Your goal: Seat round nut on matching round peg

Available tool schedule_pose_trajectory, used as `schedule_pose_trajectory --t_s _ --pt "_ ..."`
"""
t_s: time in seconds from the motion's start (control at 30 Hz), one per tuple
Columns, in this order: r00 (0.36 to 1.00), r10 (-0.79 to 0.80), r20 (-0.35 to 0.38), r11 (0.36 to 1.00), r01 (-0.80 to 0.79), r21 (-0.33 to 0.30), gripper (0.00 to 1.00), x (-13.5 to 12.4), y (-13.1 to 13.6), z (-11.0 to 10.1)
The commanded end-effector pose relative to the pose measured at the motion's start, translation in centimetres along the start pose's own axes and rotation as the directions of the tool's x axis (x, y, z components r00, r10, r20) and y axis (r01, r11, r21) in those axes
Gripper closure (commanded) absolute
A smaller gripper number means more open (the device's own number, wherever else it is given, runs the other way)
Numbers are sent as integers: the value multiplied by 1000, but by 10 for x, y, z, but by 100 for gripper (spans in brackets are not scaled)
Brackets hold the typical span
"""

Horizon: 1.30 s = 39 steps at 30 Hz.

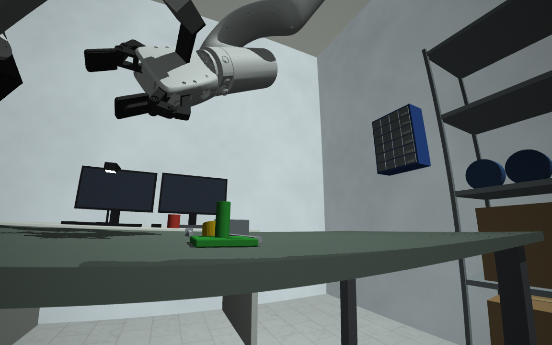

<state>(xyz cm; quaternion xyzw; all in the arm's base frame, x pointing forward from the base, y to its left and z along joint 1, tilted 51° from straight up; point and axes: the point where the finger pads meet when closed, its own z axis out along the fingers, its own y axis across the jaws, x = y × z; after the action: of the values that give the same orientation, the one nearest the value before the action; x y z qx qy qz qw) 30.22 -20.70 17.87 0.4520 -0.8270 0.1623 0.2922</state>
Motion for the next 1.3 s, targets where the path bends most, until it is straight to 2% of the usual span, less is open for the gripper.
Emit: schedule_pose_trajectory --t_s 0.0,0.53,0.57,0.8,1.03,1.1,1.2,1.27 --pt "1000 0 0 1000 0 0 0 0 0 0" --pt "1000 0 0 1000 0 0 0 0 0 0" --pt "1000 0 0 1000 0 0 40 0 0 0" --pt "999 40 31 999 -40 -10 40 -8 3 0" --pt "962 223 157 974 -214 -70 40 -42 11 -3" --pt "962 223 157 974 -214 -70 40 -42 11 -3" --pt "906 355 232 934 -334 -129 40 -65 15 -7" --pt "843 458 281 888 -422 -182 40 -83 15 -12"
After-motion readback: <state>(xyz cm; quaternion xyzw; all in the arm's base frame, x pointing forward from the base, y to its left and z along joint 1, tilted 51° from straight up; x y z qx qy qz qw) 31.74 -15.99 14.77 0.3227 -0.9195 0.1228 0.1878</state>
